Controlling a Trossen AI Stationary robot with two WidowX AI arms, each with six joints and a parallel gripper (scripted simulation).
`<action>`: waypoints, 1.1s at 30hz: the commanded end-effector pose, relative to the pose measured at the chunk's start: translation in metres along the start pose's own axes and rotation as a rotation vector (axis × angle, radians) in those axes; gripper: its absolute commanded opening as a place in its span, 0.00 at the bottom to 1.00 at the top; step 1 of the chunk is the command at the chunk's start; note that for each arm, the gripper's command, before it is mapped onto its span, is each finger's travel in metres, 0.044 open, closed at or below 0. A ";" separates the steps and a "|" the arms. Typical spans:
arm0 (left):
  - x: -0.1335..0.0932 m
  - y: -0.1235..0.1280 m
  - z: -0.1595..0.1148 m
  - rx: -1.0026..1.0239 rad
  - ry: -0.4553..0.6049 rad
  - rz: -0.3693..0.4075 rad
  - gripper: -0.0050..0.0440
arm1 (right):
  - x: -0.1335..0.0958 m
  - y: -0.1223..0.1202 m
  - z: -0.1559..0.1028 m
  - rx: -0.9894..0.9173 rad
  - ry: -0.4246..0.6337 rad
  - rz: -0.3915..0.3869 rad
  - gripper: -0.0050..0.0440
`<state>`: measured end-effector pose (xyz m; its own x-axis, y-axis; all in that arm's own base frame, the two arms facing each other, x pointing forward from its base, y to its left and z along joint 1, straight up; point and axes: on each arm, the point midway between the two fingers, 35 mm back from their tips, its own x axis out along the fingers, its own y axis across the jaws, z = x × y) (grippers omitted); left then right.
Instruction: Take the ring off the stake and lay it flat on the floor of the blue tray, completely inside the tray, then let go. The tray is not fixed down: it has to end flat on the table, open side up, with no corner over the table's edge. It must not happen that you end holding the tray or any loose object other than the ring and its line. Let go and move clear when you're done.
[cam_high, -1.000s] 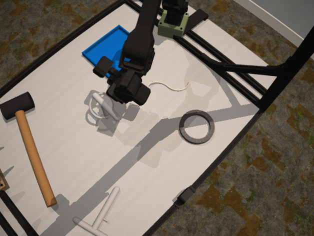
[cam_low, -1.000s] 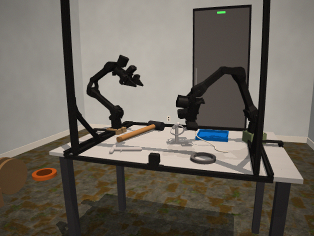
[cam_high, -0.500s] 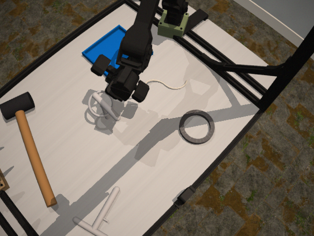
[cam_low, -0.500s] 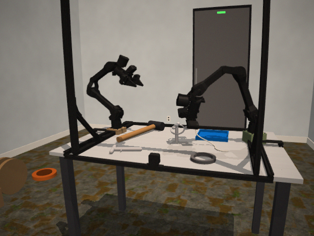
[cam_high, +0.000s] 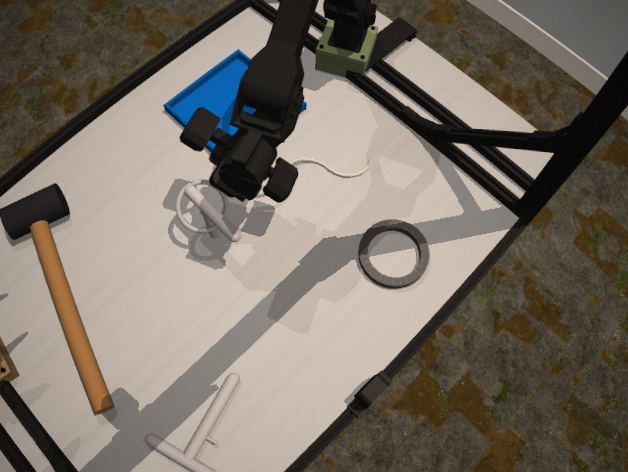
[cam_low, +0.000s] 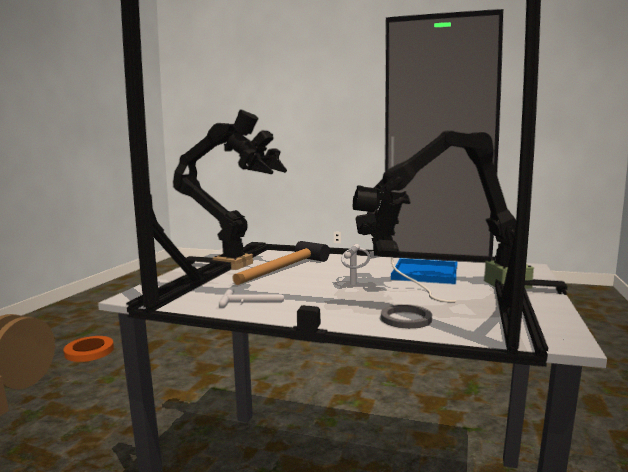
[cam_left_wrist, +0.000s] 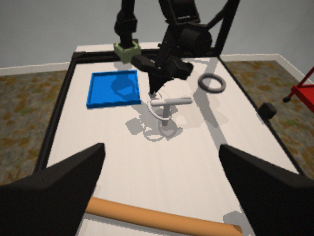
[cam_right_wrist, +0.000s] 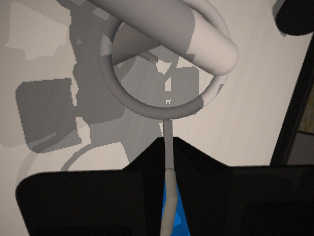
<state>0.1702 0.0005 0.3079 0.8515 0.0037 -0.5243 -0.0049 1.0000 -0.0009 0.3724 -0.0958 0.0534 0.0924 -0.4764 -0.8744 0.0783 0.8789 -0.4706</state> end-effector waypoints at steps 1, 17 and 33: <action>0.000 -0.001 -0.001 0.003 0.002 -0.004 0.92 | -0.005 -0.005 0.002 -0.011 -0.008 0.004 0.10; 0.000 -0.001 -0.001 0.003 0.002 -0.004 0.92 | -0.008 -0.008 0.003 -0.030 -0.008 0.011 0.10; 0.000 -0.001 -0.001 0.003 0.002 -0.004 0.92 | -0.010 -0.009 0.003 -0.033 -0.008 0.012 0.10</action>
<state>0.1702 0.0005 0.3078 0.8515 0.0037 -0.5244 -0.0049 1.0000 -0.0009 0.3724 -0.0985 0.0622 0.0952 -0.4633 -0.8811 0.0430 0.8862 -0.4613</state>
